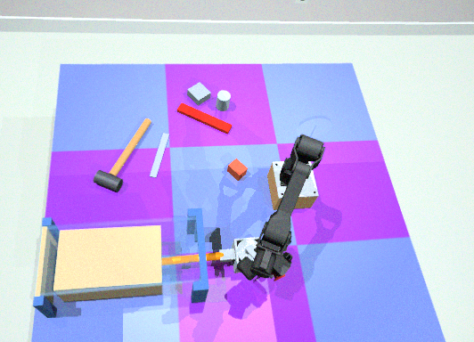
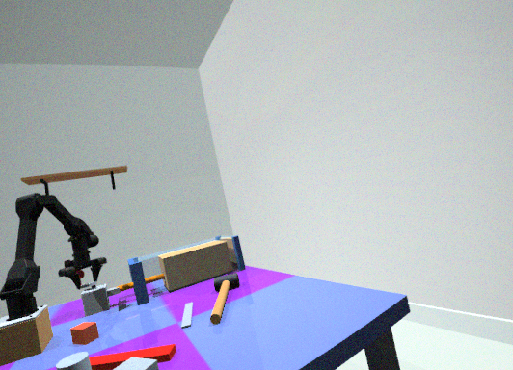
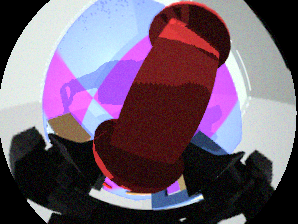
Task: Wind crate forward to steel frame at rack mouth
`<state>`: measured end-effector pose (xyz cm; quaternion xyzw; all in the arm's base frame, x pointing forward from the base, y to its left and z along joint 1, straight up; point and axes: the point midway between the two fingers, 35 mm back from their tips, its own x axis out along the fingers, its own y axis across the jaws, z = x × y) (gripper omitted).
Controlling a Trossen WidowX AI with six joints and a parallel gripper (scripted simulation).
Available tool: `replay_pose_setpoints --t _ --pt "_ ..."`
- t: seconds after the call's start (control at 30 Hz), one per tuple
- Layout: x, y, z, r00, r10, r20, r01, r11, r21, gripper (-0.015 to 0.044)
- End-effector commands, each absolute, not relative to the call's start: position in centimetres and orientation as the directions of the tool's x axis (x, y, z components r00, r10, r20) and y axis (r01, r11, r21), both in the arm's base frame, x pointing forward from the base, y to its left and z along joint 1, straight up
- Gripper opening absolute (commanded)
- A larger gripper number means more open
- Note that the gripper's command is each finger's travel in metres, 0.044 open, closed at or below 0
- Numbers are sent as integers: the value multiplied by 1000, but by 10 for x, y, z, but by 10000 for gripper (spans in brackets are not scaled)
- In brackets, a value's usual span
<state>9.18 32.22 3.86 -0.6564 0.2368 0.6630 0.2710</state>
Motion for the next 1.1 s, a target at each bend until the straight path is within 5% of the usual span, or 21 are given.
replay_pose_setpoints --t 0.0,0.17,0.53,0.6,1.07 --pt "92 322 38 8 46 -999 -670 -741 -39 256" --pt "92 322 38 8 46 -999 -670 -741 -39 125" --pt "92 322 38 8 46 -999 -670 -741 -39 52" --pt "92 322 38 8 46 -999 -670 -741 -39 0" --pt "92 318 41 -22 86 -996 -652 -757 -51 0"
